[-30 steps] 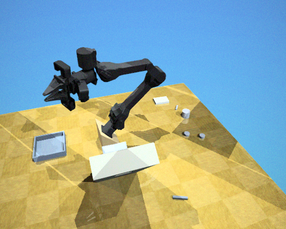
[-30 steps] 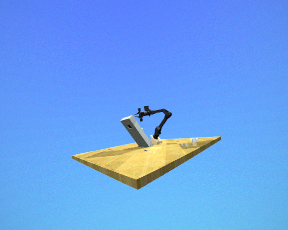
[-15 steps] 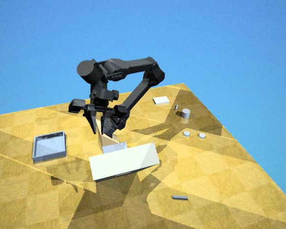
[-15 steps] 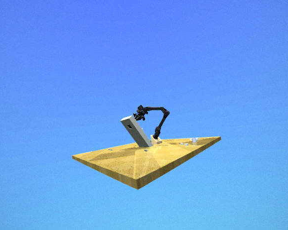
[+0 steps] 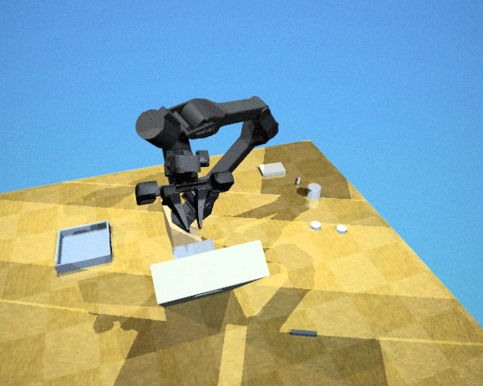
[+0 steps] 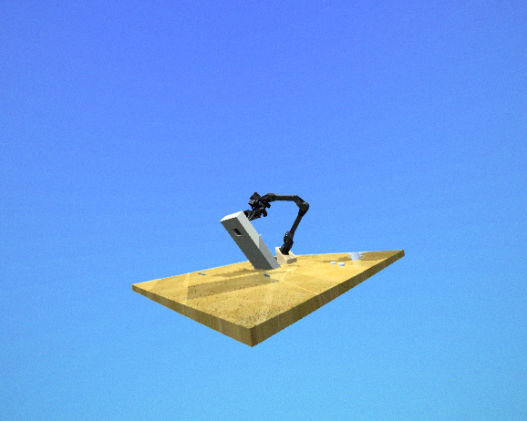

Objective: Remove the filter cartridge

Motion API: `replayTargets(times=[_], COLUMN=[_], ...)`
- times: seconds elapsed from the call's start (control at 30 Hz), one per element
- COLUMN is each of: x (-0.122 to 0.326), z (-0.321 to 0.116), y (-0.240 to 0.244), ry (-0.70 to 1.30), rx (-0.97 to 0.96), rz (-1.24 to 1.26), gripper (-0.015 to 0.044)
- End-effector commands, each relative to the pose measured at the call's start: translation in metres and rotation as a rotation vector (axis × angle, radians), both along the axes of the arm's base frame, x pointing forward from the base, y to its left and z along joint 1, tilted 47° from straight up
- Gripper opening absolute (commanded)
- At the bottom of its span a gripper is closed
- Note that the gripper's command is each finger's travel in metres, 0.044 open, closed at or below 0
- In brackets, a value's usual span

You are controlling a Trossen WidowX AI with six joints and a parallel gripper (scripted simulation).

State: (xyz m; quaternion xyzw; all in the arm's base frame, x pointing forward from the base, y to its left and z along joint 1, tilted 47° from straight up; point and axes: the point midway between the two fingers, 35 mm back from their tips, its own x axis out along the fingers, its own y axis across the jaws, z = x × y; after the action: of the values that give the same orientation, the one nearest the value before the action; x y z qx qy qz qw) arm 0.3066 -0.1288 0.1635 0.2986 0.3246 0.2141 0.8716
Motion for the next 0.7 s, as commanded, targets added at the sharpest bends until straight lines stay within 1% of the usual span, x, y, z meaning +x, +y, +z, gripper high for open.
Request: replayTargets(times=[0.0, 0.67], x=[0.003, 0.026], z=[-0.001, -0.016], y=[0.003, 0.02], ry=[-0.001, 0.0], rx=[0.007, 0.004], rz=[0.001, 0.001], gripper=[0.0103, 0.0103])
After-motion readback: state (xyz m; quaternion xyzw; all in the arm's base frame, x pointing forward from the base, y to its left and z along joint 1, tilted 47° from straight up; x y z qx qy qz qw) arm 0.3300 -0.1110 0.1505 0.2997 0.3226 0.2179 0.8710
